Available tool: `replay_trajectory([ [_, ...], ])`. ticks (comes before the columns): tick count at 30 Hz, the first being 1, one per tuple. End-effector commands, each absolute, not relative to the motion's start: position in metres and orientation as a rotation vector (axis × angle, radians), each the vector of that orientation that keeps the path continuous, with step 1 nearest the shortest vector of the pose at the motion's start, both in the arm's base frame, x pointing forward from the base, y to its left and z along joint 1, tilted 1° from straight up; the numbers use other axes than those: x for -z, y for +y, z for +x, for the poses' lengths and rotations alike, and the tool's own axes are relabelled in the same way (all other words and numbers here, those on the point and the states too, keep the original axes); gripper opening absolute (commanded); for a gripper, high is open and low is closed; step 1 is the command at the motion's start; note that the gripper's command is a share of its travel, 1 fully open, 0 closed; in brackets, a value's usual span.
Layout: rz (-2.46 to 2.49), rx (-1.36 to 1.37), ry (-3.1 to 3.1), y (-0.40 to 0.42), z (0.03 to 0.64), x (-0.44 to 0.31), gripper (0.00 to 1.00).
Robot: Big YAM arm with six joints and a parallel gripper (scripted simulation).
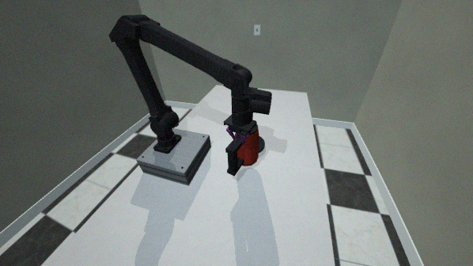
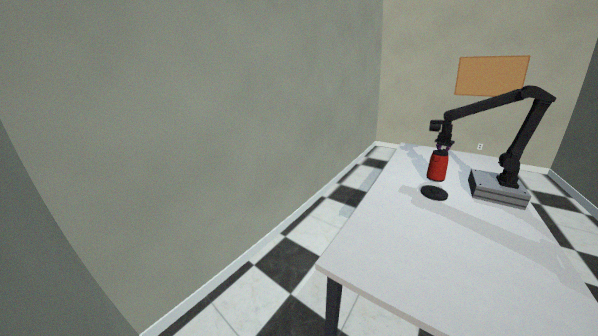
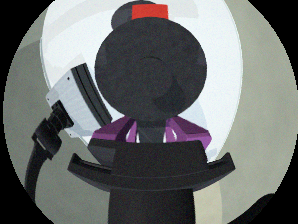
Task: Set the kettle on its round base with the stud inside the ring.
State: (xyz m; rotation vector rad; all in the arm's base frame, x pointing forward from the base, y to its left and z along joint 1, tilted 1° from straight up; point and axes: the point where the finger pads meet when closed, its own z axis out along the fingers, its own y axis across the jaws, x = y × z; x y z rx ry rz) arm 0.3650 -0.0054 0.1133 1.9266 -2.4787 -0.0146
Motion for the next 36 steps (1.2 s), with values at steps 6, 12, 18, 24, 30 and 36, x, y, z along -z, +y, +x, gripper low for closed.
replay_trajectory([
  [6,1.929,-0.032,-2.539,0.018,0.369,-0.134,0.00],
  [12,1.933,-0.035,-2.544,0.040,0.370,-0.137,0.00],
  [18,1.944,-0.049,-2.558,0.057,0.376,-0.145,0.00],
  [24,1.955,-0.059,-2.572,0.075,0.382,-0.152,0.00],
  [30,1.955,-0.056,-2.573,0.092,0.380,-0.153,0.00],
  [36,1.945,-0.041,-2.560,0.102,0.380,-0.146,0.00],
])
